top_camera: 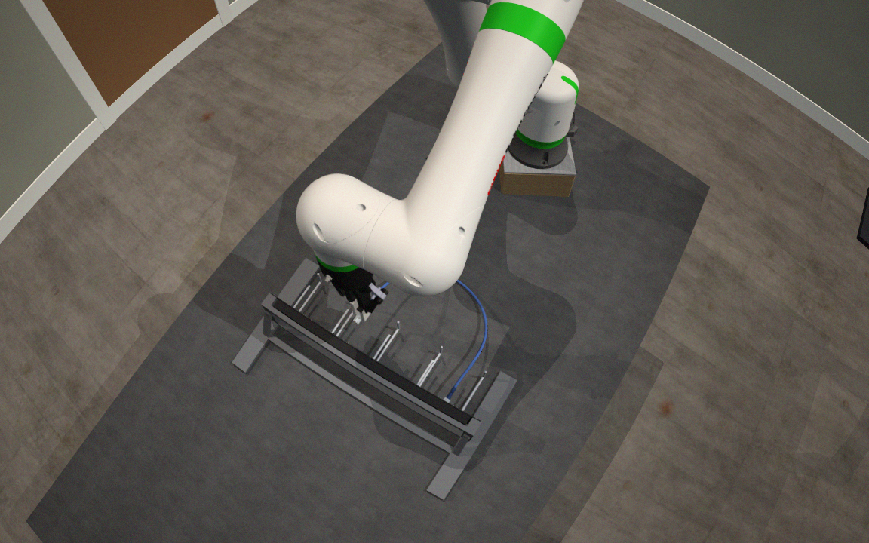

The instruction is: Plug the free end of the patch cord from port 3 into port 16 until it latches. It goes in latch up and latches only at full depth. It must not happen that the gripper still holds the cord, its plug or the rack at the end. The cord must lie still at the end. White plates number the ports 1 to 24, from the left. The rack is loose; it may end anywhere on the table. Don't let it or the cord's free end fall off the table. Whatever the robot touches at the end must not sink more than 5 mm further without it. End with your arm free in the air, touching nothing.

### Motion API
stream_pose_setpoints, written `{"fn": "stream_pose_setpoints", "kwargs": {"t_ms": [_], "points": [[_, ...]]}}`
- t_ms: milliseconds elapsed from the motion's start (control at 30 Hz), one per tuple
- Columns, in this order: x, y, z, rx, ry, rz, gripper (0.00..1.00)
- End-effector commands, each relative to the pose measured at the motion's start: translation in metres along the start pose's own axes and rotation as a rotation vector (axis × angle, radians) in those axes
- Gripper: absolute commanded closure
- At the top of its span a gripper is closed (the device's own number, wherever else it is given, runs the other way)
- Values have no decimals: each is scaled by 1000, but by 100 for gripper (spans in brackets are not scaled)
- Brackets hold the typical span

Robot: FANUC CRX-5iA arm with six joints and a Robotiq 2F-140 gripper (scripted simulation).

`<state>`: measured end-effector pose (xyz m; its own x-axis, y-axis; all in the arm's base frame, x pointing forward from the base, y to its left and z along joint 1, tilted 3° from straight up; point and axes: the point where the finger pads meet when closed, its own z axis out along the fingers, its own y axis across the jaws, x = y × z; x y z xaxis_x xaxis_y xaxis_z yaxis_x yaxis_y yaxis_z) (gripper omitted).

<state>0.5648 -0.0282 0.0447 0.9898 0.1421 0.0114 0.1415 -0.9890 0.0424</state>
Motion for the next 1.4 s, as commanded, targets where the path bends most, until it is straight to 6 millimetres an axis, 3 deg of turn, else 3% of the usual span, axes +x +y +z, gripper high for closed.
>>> {"fn": "stream_pose_setpoints", "kwargs": {"t_ms": [0, 1367], "points": [[5, 0, 5, 0, 0, 0, 100], [19, 1, 13, 0, 1, 0, 100]]}}
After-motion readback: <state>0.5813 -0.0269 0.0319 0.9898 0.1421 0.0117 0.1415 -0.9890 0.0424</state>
